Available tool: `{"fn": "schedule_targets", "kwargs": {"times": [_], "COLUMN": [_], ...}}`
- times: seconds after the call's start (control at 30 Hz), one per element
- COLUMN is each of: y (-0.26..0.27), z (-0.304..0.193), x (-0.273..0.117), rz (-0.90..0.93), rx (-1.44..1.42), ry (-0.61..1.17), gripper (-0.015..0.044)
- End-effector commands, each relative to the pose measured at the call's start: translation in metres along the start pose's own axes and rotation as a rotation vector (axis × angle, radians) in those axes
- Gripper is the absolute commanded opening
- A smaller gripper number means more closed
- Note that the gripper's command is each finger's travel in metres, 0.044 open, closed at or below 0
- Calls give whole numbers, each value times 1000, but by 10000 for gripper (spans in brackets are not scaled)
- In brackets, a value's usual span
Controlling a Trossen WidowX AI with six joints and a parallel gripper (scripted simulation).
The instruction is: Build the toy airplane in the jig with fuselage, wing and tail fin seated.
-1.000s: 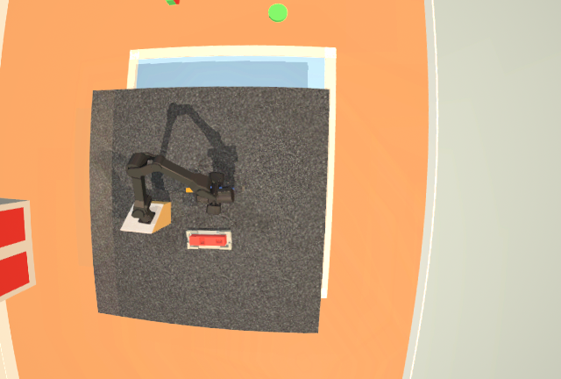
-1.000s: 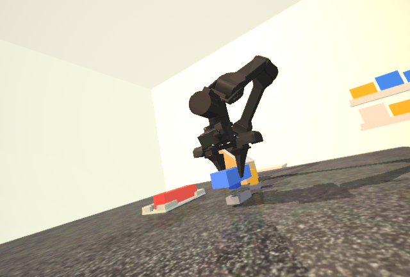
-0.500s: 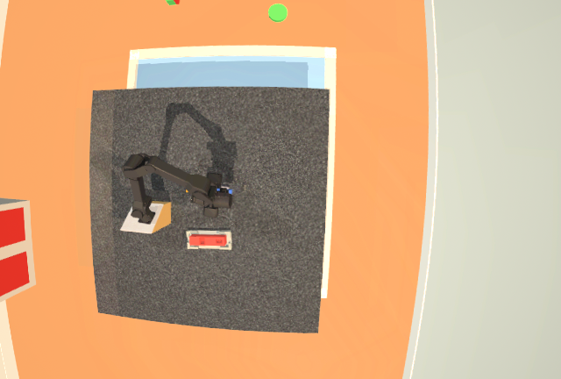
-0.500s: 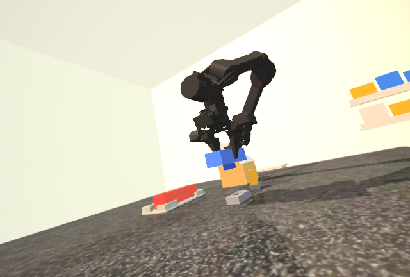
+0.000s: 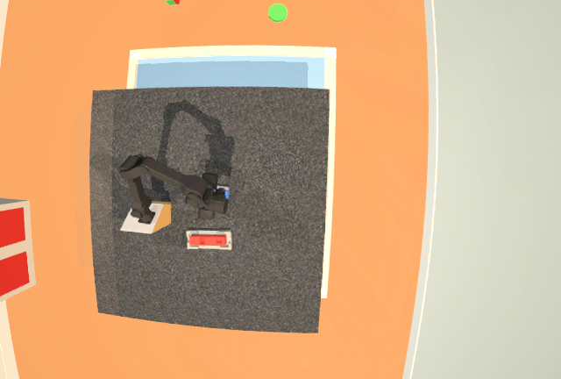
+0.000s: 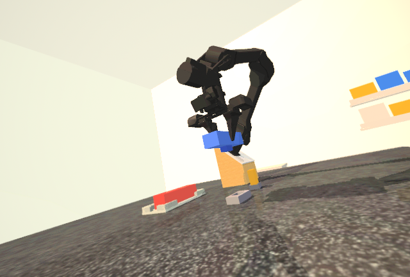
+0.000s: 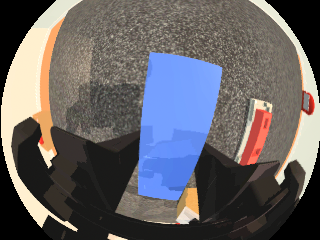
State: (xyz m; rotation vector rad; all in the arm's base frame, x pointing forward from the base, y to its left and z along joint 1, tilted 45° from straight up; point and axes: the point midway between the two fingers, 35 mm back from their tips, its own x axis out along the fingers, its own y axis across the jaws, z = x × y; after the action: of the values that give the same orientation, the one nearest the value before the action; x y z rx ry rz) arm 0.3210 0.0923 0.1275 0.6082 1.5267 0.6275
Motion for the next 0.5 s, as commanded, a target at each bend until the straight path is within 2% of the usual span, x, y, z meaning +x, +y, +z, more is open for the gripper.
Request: {"fn": "schedule_targets", "kwargs": {"times": [0.0, 0.47], "y": [-1, -45], "z": [0, 6], "x": [-6, -1], "rz": [0, -17], "rx": [4, 216], "ry": [-3, -11], "gripper": [0, 0]}}
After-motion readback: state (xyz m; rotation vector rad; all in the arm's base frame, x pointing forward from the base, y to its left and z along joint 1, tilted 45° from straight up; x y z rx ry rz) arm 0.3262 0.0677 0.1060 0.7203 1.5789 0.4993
